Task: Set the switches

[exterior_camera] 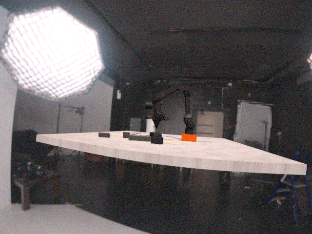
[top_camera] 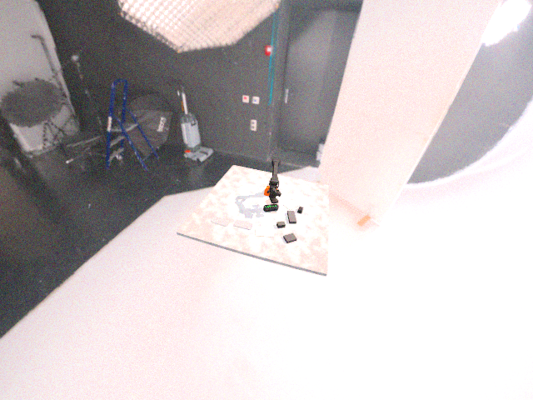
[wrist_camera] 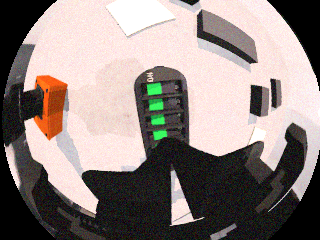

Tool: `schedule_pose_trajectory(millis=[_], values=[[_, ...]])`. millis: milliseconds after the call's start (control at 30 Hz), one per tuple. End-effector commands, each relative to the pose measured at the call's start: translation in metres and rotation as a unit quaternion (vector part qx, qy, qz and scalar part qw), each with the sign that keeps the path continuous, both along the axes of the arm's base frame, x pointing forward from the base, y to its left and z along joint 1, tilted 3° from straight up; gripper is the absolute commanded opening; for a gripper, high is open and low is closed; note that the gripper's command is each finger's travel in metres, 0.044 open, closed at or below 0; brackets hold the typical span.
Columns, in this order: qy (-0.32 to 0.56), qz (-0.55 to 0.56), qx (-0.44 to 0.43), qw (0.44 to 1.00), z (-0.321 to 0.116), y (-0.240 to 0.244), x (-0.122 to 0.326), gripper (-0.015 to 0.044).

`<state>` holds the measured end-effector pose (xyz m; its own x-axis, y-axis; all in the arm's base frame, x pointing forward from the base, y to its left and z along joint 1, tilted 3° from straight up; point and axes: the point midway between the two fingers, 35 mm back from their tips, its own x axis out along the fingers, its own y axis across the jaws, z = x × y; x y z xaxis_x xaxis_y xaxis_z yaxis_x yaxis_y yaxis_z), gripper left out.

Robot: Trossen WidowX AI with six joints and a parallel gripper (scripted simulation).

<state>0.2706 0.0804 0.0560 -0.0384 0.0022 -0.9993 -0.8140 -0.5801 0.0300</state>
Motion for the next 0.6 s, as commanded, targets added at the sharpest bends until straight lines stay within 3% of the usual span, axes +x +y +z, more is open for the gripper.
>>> schedule_pose_trajectory(millis=[0, 567], values=[[-0.004, 0.002, -0.001, 1.000, 0.0024, 0.0001, 0.0035, 0.0000], [-0.004, 0.002, -0.001, 1.000, 0.0024, 0.0001, 0.0035, 0.0000]])
